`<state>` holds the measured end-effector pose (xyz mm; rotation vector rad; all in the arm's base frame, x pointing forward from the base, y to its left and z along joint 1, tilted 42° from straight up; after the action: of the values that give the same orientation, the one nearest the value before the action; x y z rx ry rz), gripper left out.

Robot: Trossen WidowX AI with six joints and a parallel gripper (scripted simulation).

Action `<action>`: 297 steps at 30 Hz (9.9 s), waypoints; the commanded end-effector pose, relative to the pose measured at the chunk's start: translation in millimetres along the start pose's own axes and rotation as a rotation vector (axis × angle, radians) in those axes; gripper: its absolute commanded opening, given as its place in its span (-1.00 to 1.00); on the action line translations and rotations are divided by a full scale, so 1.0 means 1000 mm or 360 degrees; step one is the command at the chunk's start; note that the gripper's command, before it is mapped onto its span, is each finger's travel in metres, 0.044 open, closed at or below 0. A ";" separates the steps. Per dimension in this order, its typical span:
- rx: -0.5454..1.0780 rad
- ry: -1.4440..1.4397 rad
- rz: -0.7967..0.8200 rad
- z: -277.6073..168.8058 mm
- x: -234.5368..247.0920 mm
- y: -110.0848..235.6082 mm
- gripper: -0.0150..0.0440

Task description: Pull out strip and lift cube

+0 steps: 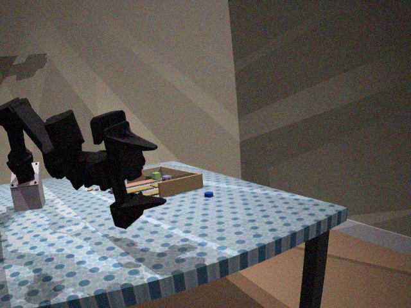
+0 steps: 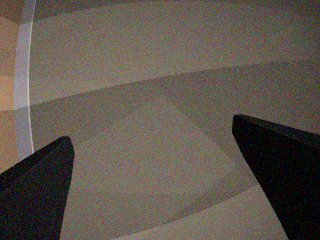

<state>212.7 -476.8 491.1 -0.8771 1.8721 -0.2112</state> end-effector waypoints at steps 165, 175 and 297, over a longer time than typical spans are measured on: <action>0.0221 -0.0422 0.2462 0.433 0.138 0.375 -0.49; 0.0221 -0.0422 0.2462 0.434 0.139 0.375 -0.49; 0.0222 -0.0402 0.2467 0.292 0.156 0.450 -0.49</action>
<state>224.5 -185.2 16.7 0.7065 1.7508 0.6874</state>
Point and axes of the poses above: the point midway between the two fingers, 35 mm back from their tips, its own y axis back along the fingers, its own x axis across the jaws, z = x × y, the point moved 1 cm from there along y, back along the fingers, and after that the axes turned 14 degrees about y, right-handed, at the moved point
